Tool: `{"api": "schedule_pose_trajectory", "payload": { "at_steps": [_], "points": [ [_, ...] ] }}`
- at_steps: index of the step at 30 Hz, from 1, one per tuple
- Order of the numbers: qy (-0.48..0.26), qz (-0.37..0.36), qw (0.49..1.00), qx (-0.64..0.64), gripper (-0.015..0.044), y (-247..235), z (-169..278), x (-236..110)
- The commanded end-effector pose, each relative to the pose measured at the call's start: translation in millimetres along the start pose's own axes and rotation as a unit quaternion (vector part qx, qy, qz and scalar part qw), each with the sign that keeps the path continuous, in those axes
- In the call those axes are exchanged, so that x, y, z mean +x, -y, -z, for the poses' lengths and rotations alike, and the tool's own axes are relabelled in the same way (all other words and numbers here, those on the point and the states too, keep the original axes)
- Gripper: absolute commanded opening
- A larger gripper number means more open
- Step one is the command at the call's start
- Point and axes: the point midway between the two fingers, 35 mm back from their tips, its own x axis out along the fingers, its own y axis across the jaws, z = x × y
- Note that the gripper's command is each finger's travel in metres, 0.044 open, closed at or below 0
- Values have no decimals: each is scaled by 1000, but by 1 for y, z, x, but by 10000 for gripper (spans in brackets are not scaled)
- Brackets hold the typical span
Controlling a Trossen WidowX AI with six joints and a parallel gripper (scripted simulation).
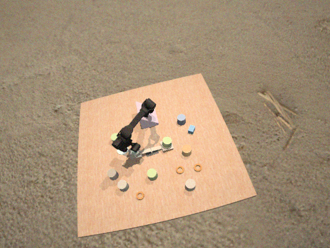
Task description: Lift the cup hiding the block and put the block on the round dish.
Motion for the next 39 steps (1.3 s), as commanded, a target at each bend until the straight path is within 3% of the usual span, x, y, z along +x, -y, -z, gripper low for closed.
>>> {"api": "schedule_pose_trajectory", "payload": {
  "at_steps": [1,37,39],
  "points": [
    [-4,-7,1000,-22,260,-17,3,-2],
    [-4,-8,1000,-22,260,-18,3,50],
    [-4,-8,1000,-22,208,-18,3,50]
  ]
}}
